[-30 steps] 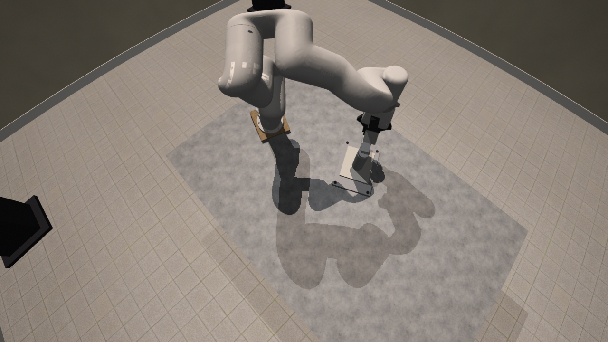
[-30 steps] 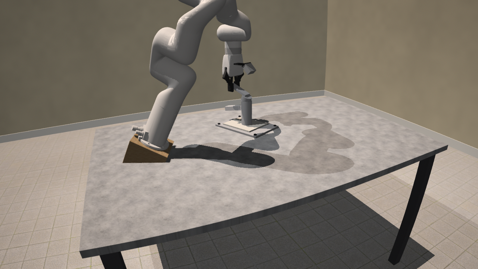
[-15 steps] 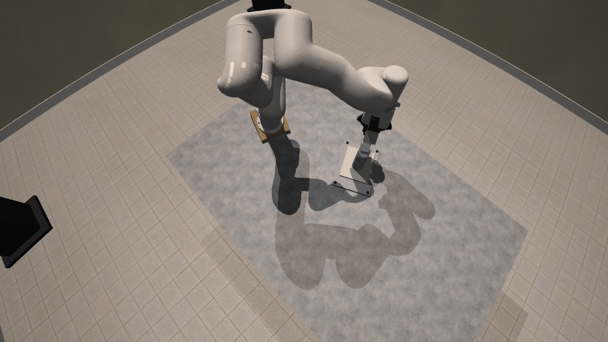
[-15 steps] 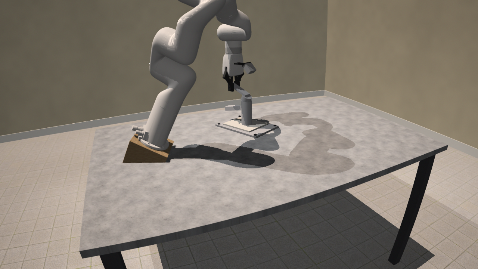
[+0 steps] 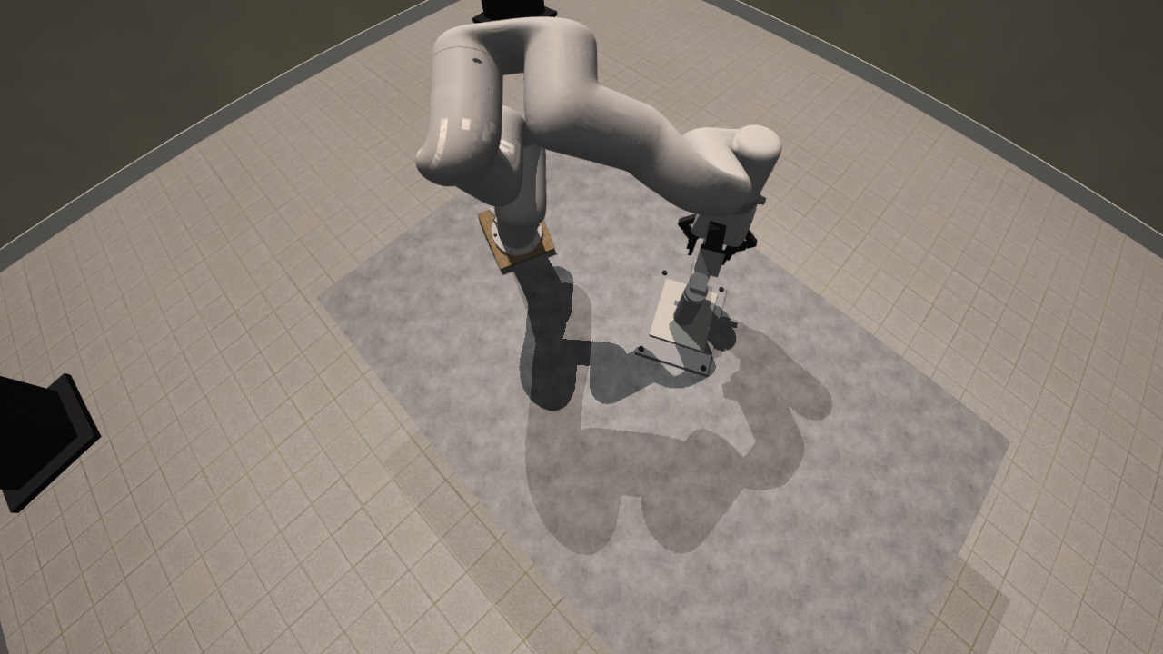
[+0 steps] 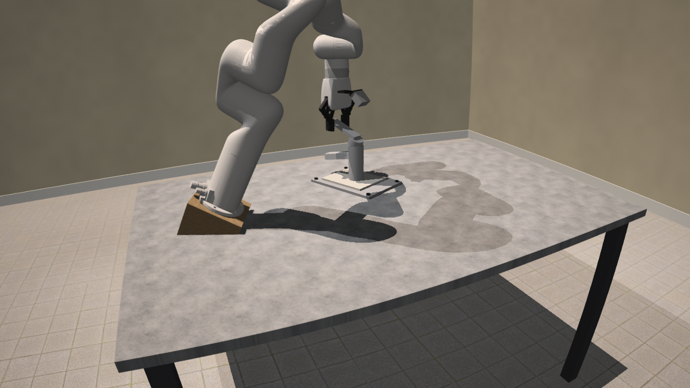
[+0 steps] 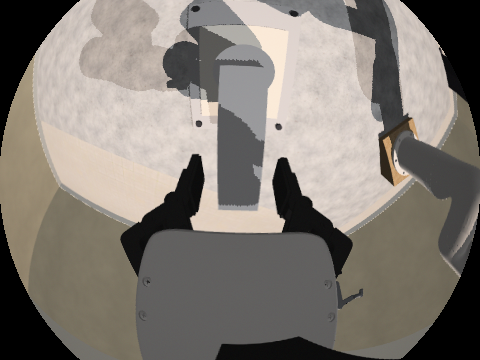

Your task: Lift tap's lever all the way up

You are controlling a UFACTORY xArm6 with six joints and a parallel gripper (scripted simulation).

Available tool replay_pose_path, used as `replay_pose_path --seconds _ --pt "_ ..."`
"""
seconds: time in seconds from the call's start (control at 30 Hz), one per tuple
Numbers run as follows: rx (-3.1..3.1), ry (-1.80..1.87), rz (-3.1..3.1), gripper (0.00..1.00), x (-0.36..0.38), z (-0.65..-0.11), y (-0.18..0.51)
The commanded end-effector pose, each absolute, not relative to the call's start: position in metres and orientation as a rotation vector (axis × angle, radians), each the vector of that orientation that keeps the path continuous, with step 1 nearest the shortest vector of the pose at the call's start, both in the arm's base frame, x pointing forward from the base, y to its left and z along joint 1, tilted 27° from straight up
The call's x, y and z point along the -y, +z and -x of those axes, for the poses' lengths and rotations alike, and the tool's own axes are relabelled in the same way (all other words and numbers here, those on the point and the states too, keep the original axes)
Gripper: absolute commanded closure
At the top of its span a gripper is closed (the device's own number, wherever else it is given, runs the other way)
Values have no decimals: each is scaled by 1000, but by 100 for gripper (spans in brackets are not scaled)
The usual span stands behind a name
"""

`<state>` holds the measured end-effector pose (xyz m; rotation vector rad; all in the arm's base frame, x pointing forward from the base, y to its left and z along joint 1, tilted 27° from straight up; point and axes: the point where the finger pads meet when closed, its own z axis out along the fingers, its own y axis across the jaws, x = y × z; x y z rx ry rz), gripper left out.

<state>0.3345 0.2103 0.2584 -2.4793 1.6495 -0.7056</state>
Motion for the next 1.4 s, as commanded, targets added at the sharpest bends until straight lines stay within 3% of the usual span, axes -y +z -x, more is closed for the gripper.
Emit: replay_pose_path --seconds 0.0,1.37 --pt "-1647 -706 2476 28 -211 -335 260" --pt "-1647 -706 2476 28 -212 -333 264"
